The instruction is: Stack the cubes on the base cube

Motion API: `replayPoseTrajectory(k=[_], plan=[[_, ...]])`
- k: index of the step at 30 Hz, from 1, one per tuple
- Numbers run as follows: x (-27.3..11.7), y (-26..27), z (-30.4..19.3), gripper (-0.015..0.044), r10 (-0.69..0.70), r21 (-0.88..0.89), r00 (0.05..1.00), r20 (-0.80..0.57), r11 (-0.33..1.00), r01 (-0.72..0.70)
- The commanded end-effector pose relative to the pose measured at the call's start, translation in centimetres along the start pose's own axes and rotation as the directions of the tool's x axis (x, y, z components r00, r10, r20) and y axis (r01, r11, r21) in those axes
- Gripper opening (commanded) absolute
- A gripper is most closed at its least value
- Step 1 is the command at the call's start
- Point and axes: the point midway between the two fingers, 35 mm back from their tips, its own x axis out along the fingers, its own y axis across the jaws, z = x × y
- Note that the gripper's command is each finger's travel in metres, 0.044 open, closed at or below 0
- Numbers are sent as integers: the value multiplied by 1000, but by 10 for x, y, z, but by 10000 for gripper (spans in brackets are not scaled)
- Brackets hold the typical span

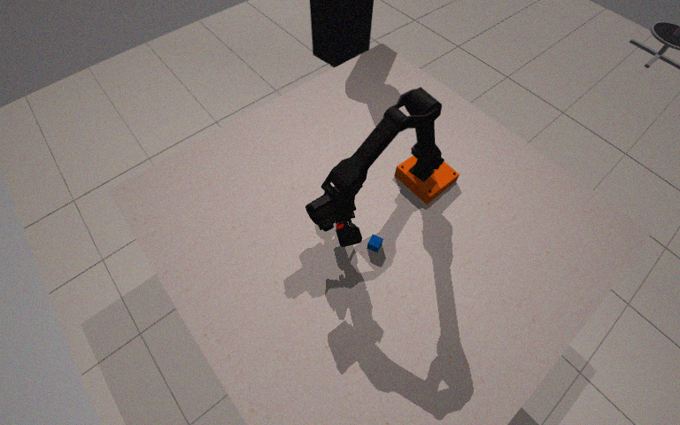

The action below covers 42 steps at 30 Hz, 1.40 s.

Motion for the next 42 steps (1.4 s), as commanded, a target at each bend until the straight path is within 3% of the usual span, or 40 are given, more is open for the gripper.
replayPoseTrajectory(k=[1, 3, 9, 18, 42], plan=[[10, 0, -3, 265, -2, 2, 1000, -18, 1000, 2], [10, 0, -3, 265, -2, 2, 1000, -18, 1000, 2], [10, 0, -3, 107, -2, 2, 1000, -18, 1000, 2], [1, 0, -1, 105, -1, -1, 1000, -16, 1000, 1], [-72, 1, 3, 105, -1, -1, 1000, -16, 1000, 1]])
